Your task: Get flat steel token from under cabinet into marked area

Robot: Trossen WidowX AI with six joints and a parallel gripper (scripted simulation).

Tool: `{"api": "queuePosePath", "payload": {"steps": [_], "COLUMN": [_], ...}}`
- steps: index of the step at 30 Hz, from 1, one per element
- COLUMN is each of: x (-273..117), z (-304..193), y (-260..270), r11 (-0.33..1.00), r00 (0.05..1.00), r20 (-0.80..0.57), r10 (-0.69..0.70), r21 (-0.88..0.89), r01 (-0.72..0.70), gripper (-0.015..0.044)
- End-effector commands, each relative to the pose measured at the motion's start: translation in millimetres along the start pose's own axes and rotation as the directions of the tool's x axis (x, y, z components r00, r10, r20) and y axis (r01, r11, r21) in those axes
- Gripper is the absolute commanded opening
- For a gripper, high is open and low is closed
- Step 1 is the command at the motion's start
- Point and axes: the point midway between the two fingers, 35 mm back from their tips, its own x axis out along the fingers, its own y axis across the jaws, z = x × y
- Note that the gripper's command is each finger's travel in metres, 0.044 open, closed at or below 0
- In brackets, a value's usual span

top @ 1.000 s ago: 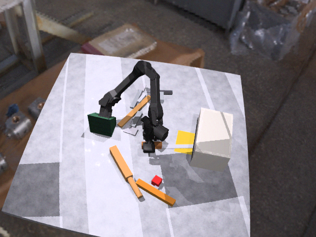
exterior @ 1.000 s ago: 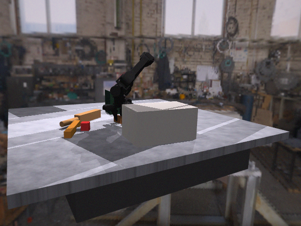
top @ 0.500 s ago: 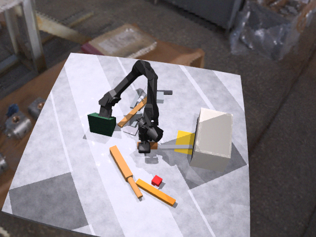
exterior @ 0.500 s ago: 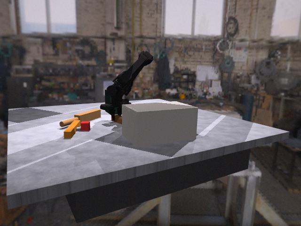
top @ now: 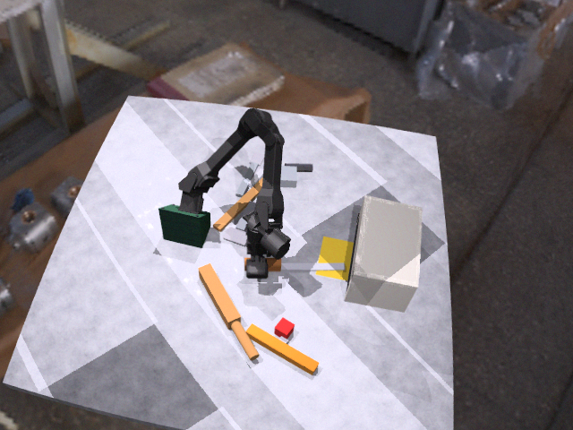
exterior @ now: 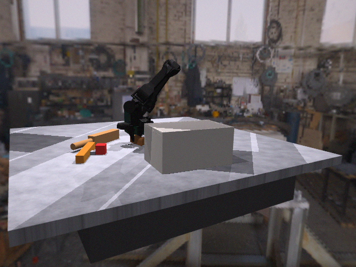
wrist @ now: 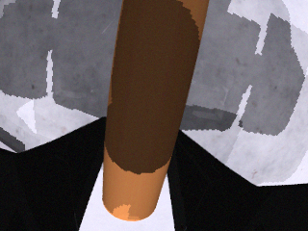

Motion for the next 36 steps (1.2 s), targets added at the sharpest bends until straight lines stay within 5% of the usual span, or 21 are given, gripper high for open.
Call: {"api": "queuePosePath", "payload": {"steps": [1,36], "x": [-0.5,-3.2], "z": [0.2,0.7], "y": [-0.1,0.0], "r11": [1.000,0.956], "r00": [1.000,1.000], "r20": [0.000,-0.002], "r10": [0.000,0.003], "r21": [-0.029,-0.295], "r01": [0.000,-0.004], "gripper": [0.0000,0.0000]}}
